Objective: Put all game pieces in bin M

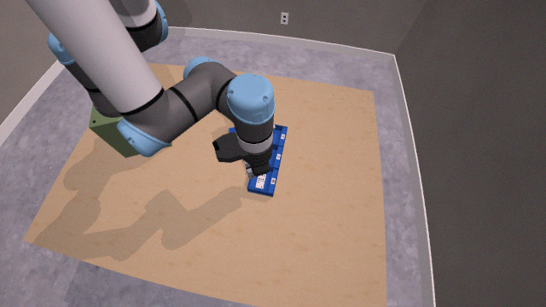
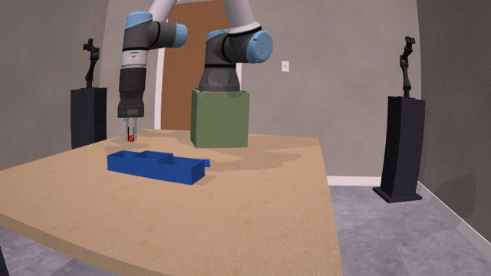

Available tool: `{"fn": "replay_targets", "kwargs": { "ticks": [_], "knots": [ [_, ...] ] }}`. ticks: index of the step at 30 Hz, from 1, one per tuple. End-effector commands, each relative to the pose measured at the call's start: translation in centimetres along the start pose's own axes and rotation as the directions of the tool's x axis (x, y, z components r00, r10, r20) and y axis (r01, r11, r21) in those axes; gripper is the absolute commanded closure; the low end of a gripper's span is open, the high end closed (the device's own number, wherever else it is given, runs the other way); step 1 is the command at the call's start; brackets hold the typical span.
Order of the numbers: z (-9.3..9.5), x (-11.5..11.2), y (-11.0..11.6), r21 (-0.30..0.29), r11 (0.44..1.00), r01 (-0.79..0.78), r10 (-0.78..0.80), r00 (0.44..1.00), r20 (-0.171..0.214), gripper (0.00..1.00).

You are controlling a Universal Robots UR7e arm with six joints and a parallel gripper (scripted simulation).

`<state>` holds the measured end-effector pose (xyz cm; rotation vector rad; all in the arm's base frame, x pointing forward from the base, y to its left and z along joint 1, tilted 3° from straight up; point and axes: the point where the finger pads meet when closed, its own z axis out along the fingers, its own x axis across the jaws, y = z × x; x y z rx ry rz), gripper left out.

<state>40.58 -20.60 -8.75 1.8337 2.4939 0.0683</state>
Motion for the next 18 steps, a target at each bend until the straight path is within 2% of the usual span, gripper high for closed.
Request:
{"fn": "replay_targets", "kwargs": {
  "ticks": [1, 3, 8, 15, 17, 18],
  "knots": [
    [0.11, -0.82, 1.81, 0.001, 0.988, 0.156, -0.156, 0.988, -0.004, 0.66],
    [0.11, -1.1, 2.56, 0.0, 0.98, 0.199, -0.199, 0.98, -0.002, 0.66],
    [0.11, -1.1, 2.56, 0.001, 0.939, 0.345, -0.345, 0.939, -0.001, 0.66],
    [0.11, -1.1, 2.56, 0.004, 0.847, 0.531, -0.531, 0.847, -0.002, 0.66],
    [0.11, -1.1, 2.56, 0.004, 0.847, 0.531, -0.531, 0.847, -0.002, 0.66],
    [0.11, -1.1, 2.56, 0.004, 0.799, 0.602, -0.602, 0.799, -0.004, 0.66]
  ]
}}
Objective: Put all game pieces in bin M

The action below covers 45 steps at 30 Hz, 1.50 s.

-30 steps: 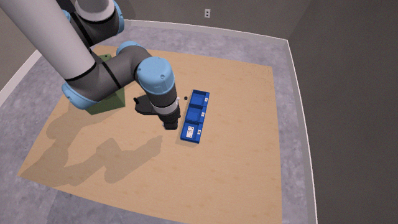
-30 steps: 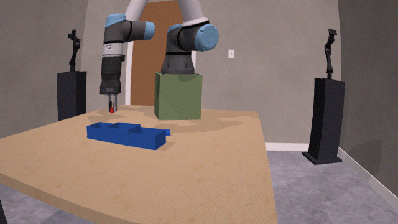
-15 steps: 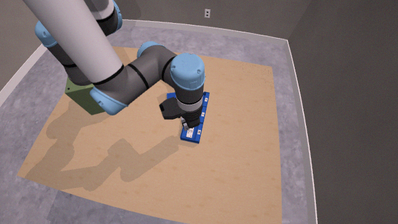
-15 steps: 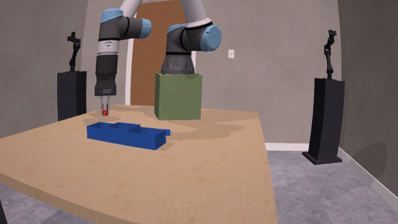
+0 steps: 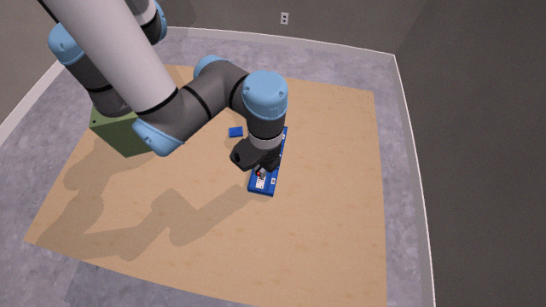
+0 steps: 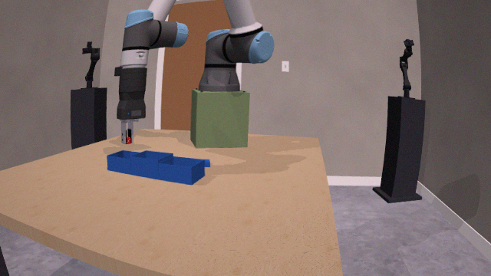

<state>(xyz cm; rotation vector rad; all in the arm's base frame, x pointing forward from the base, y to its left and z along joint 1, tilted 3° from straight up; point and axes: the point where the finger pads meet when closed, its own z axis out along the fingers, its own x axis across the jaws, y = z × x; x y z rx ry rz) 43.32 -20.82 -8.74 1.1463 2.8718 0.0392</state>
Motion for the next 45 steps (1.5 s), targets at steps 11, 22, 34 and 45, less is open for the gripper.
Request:
{"fn": "replay_targets", "kwargs": {
  "ticks": [11, 22, 34, 45],
  "knots": [
    [-0.1, -0.1, 0.0, -0.005, 0.902, 0.432, -0.432, 0.902, -0.001, 0.66],
    [-0.1, -0.1, 0.0, -0.009, 0.87, 0.494, -0.494, 0.87, 0.0, 0.66],
    [0.5, -0.1, 0.0, -0.009, 0.869, 0.494, -0.494, 0.87, 0.0, 0.66],
    [2.7, -0.1, 0.0, -0.009, 0.869, 0.494, -0.494, 0.87, 0.0, 0.66]
  ]
}}
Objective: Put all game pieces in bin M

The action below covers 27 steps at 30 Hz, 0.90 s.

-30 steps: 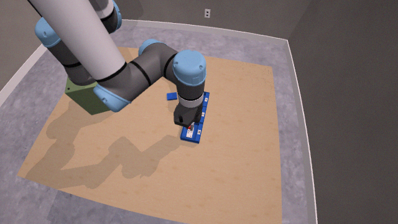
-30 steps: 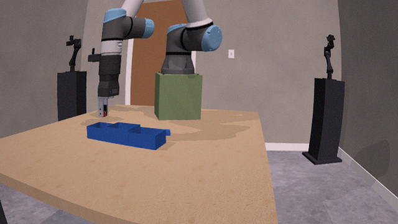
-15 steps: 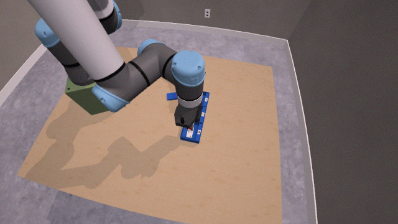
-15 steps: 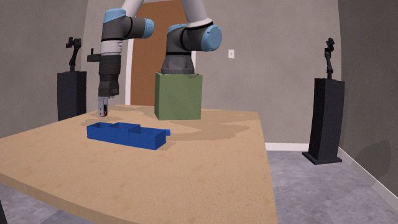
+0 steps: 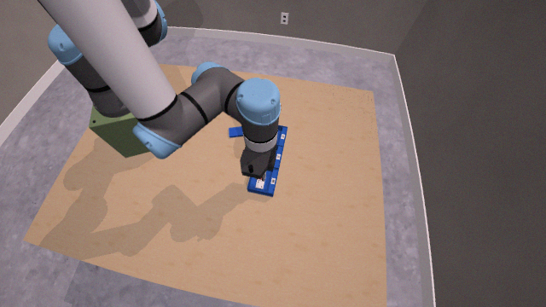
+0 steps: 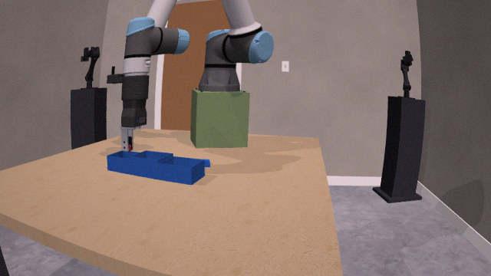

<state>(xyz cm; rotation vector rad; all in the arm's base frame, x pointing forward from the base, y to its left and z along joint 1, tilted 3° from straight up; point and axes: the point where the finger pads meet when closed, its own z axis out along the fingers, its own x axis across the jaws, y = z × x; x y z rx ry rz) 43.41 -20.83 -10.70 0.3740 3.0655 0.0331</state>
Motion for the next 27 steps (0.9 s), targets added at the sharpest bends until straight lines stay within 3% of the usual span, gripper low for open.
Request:
{"fn": "replay_targets", "kwargs": {
  "ticks": [1, 10, 26, 27],
  "knots": [
    [1.0, -0.1, 0.0, 0.001, 1.0, 0.0, 0.0, 1.0, 0.002, 0.66],
    [2.4, -0.1, 0.0, 0.001, 1.0, 0.0, 0.0, 1.0, 0.002, 0.66],
    [2.4, -0.1, 0.0, 0.001, 1.0, 0.0, 0.0, 1.0, 0.001, 0.66],
    [2.4, -0.1, 0.0, 0.001, 1.0, 0.0, 0.0, 1.0, 0.001, 0.36]
  ]
}}
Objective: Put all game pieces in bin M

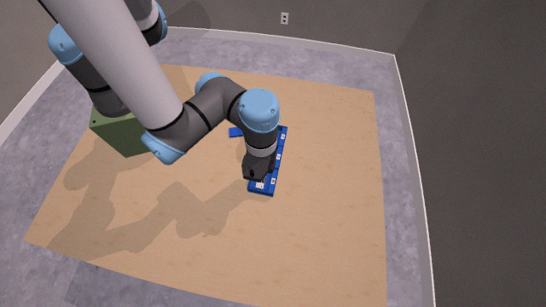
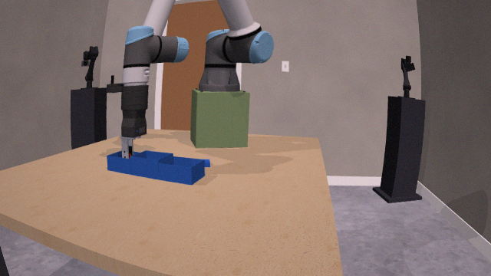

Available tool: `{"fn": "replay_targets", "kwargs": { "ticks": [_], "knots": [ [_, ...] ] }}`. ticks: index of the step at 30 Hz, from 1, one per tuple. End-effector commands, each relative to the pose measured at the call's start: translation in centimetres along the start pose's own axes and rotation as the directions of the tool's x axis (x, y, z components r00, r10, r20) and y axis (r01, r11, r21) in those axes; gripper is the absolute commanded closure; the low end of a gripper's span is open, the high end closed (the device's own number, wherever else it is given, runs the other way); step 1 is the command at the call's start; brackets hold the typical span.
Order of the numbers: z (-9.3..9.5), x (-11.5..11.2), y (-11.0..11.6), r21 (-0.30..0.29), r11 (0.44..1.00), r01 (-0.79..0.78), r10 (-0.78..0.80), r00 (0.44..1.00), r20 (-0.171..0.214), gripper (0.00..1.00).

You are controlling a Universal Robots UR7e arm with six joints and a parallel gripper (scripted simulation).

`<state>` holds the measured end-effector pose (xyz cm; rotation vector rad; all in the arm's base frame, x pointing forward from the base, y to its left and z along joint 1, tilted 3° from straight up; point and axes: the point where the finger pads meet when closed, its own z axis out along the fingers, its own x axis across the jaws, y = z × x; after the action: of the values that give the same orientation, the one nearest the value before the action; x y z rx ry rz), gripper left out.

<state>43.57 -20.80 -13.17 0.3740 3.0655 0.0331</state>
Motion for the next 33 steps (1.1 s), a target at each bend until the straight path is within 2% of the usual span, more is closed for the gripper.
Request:
{"fn": "replay_targets", "kwargs": {
  "ticks": [1, 17, 33],
  "knots": [
    [0.0, 0.0, 0.0, 0.001, 1.0, 0.0, 0.0, 1.0, 0.001, 0.36],
    [0.0, 0.0, 0.0, 0.001, 1.0, 0.0, 0.0, 1.0, 0.001, 0.36],
    [-1.9, 0.0, 0.0, 0.001, 1.0, 0.0, 0.0, 1.0, 0.002, 0.36]
  ]
}}
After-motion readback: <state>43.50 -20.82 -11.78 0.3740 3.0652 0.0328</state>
